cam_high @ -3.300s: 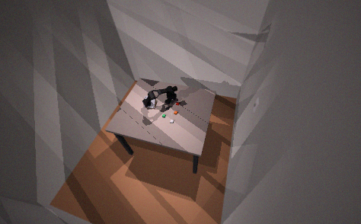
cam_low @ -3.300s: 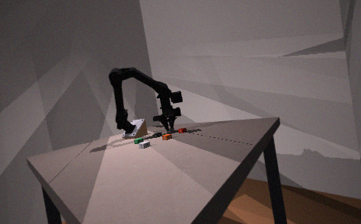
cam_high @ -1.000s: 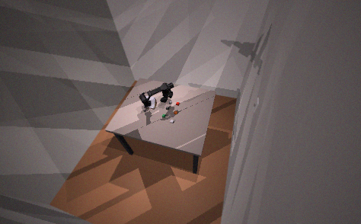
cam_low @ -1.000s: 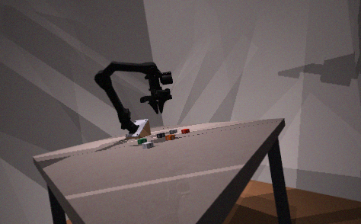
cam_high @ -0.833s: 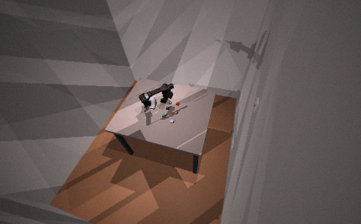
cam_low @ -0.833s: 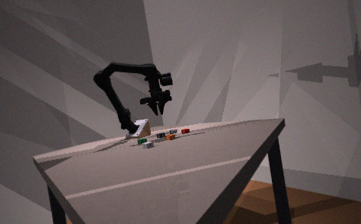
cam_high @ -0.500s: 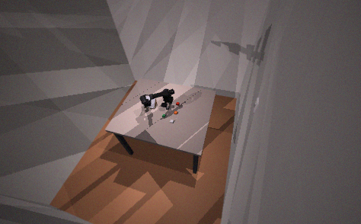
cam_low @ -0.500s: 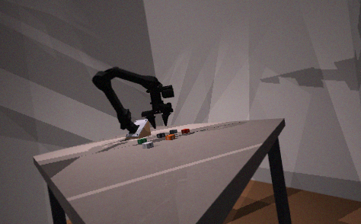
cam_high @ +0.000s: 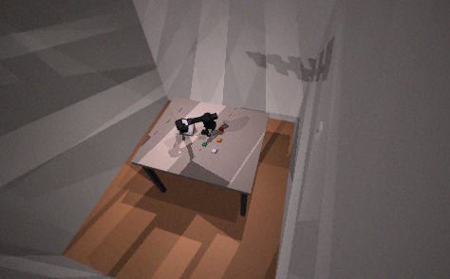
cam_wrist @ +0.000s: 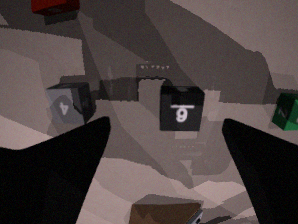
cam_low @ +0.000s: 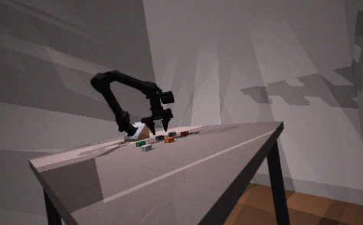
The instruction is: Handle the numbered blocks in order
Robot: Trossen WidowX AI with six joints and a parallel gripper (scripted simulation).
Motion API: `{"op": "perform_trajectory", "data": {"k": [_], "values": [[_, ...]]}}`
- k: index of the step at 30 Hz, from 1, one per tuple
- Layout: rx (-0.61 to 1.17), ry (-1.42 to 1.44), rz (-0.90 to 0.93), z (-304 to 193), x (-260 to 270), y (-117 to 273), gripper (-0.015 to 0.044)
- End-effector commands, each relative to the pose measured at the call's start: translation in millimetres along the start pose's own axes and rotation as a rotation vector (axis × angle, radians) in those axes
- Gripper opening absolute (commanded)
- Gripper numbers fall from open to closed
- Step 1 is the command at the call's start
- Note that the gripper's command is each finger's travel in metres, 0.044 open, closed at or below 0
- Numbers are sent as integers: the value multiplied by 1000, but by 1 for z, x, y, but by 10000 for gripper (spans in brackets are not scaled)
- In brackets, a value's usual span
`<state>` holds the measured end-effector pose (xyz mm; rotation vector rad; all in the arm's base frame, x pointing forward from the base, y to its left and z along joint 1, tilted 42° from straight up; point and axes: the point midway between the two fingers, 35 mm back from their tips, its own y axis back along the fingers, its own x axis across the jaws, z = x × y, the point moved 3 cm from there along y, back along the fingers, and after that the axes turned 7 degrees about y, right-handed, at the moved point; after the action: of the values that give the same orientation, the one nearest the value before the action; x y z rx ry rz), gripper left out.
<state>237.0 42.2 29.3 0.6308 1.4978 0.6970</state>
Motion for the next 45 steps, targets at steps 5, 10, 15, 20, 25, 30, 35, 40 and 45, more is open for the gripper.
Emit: {"op": "perform_trajectory", "data": {"k": [5, 10, 15, 20, 25, 30, 35, 40, 45], "values": [[2, 4, -7, -2, -1, -16, 400], [2, 3, -8, -2, -1, -22, 400], [2, 3, -8, -2, -1, -23, 295], [2, 3, -8, -2, -1, -23, 164], [2, 3, -8, -2, -1, -23, 120], [2, 3, -8, -2, -1, -23, 120], [2, 3, -8, -2, -1, -23, 120], [2, 3, -8, -2, -1, -23, 120], [2, 3, -8, -2, -1, -23, 120]]}}
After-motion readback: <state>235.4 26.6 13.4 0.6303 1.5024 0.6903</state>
